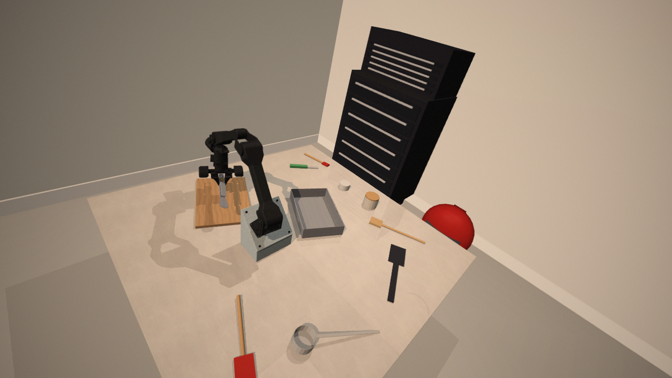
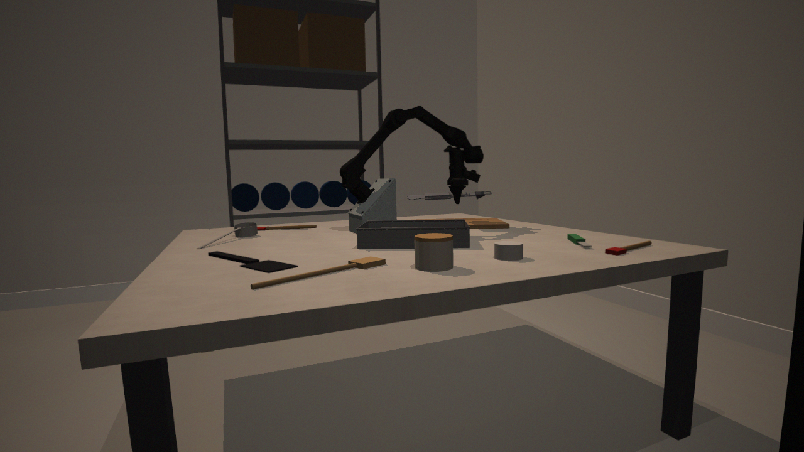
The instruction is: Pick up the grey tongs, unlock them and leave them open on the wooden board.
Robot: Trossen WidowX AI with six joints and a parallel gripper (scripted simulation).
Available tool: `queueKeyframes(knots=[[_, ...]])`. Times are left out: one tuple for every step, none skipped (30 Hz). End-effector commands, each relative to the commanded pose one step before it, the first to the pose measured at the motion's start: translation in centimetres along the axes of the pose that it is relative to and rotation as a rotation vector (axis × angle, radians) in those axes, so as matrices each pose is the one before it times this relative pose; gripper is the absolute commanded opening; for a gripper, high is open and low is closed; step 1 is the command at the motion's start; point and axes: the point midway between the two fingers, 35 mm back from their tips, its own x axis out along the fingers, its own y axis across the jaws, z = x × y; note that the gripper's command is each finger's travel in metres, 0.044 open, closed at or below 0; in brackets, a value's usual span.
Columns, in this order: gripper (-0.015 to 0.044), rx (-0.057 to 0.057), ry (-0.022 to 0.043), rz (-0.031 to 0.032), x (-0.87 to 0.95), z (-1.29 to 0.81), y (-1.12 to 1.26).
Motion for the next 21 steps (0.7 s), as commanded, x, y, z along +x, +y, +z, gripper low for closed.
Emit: queueKeyframes(knots=[[-0.0150,-0.0015,0.00572,-0.00432,0.974,-0.176,-0.122],[-0.0150,0.0000,-0.00009,0.00003,0.161,-0.013,-0.005],[-0.0150,0.0000,-0.00009,0.00003,0.161,-0.014,-0.005],[-0.0150,0.0000,-0.00009,0.00003,0.161,-0.015,-0.005],[-0.0150,0.0000,-0.00009,0.00002,0.161,-0.015,-0.005],[-0.0150,0.0000,-0.00009,0.00002,0.161,-0.016,-0.006],[-0.0150,0.0000,-0.00009,0.00002,0.161,-0.017,-0.006],[-0.0150,0.0000,-0.00009,0.00002,0.160,-0.018,-0.006],[-0.0150,0.0000,-0.00009,0.00002,0.160,-0.018,-0.006],[-0.0150,0.0000,-0.00009,0.00002,0.160,-0.019,-0.007],[-0.0150,0.0000,-0.00008,0.00002,0.160,-0.020,-0.007],[-0.0150,0.0000,-0.00008,0.00002,0.160,-0.021,-0.007],[-0.0150,0.0000,-0.00008,0.00002,0.160,-0.022,-0.007],[-0.0150,0.0000,-0.00008,0.00002,0.159,-0.022,-0.008],[-0.0150,0.0000,-0.00008,0.00002,0.159,-0.023,-0.008],[-0.0150,0.0000,-0.00008,0.00002,0.159,-0.024,-0.008],[-0.0150,0.0000,-0.00008,0.00002,0.159,-0.025,-0.008],[-0.0150,0.0000,-0.00008,0.00002,0.159,-0.025,-0.009],[-0.0150,0.0000,-0.00008,0.00002,0.158,-0.026,-0.009],[-0.0150,0.0000,-0.00006,0.00002,0.127,-0.022,-0.007],[-0.0150,0.0000,-0.00004,0.00001,0.077,-0.013,-0.005]])
